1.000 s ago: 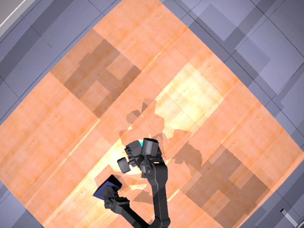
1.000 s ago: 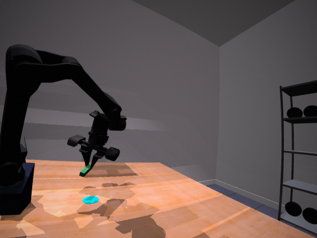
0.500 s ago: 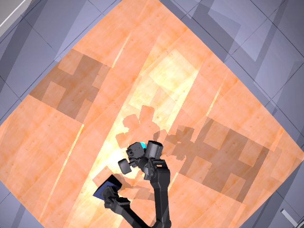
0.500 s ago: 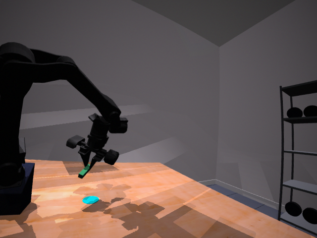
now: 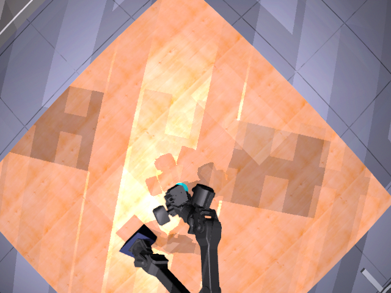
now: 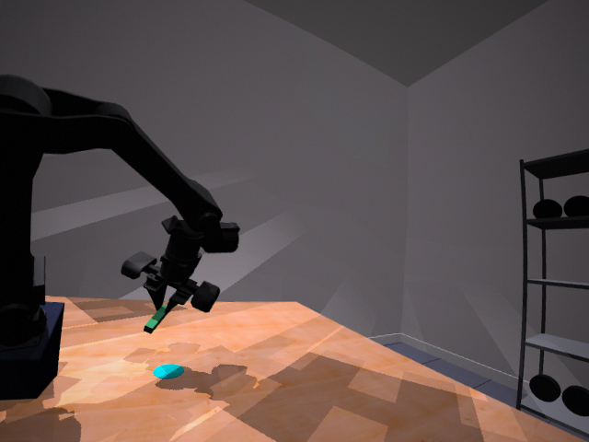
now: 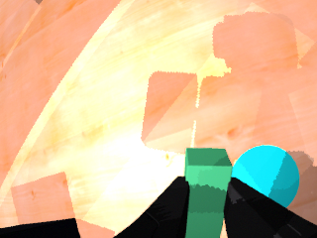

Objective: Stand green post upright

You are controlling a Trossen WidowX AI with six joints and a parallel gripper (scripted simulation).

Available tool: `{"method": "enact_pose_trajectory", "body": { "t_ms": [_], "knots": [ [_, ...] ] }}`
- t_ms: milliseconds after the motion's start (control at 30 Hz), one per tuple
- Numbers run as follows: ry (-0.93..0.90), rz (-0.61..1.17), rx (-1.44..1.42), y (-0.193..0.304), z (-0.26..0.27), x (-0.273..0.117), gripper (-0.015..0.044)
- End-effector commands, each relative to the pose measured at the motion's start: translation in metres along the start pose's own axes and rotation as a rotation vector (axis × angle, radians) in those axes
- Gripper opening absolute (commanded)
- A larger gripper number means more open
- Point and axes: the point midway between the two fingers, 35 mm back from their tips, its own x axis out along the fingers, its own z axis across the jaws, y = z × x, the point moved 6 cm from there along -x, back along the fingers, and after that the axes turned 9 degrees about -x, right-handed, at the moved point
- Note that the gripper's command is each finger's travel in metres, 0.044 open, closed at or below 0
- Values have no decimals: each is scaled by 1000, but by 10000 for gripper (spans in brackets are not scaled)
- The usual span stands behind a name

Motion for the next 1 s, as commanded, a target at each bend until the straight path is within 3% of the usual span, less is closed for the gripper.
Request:
{"method": "enact_pose_trajectory", "body": {
  "t_ms": [0,967],
  "knots": [
    [-11,-32,-4,2,1,1,23],
    [-29,-242,-29,16,0,6,23]
  ]
}}
